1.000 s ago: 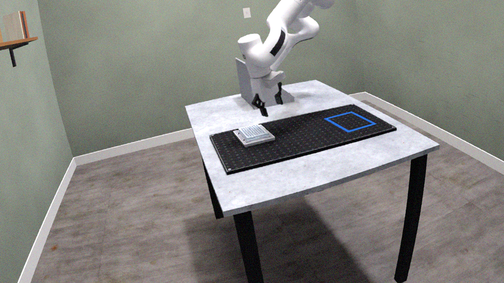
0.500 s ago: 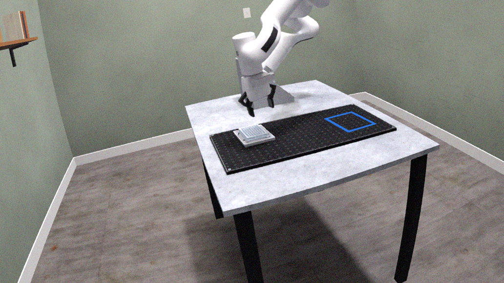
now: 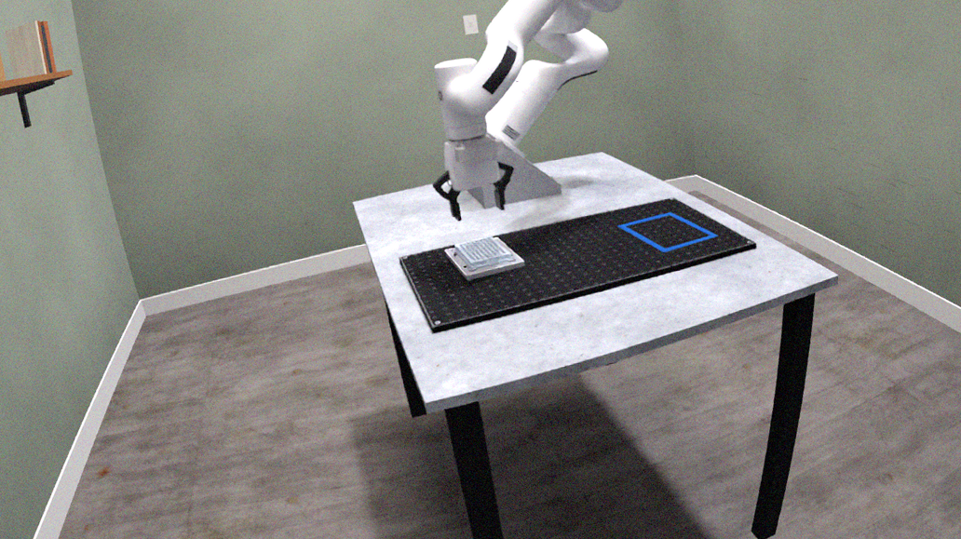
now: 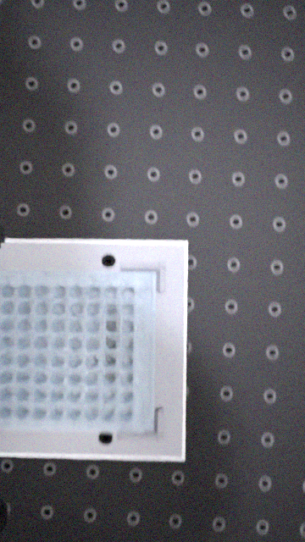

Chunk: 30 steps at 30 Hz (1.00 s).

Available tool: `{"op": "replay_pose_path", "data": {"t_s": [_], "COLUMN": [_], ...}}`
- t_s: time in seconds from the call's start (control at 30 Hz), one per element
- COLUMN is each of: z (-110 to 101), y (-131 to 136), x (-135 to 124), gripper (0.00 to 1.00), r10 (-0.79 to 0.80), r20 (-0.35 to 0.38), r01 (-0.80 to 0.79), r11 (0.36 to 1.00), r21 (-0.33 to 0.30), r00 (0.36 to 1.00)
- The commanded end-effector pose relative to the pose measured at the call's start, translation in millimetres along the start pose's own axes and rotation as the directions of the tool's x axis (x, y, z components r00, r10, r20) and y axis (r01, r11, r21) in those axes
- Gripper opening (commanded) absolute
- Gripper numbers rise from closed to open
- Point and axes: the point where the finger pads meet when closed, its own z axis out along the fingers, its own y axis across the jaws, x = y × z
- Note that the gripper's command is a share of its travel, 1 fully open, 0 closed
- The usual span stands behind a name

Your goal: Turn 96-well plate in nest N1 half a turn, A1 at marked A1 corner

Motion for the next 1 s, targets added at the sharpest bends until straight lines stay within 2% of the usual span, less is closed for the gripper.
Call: {"op": "replay_pose_path", "data": {"t_s": [0.0,0.47,0.97], "z": [-2,-2,20], "y": [5,6,6], "x": [1,1,1], "gripper": [1.0,1.0,1.0], "r10": [0.02,0.02,0.02], "r20": [-0.004,-0.004,-0.004], "r01": [-0.02,-0.02,-0.02], "r11": [1.0,1.0,1.0], "r21": [-0.012,-0.012,-0.012], "r00": [1.0,1.0,1.0]}}
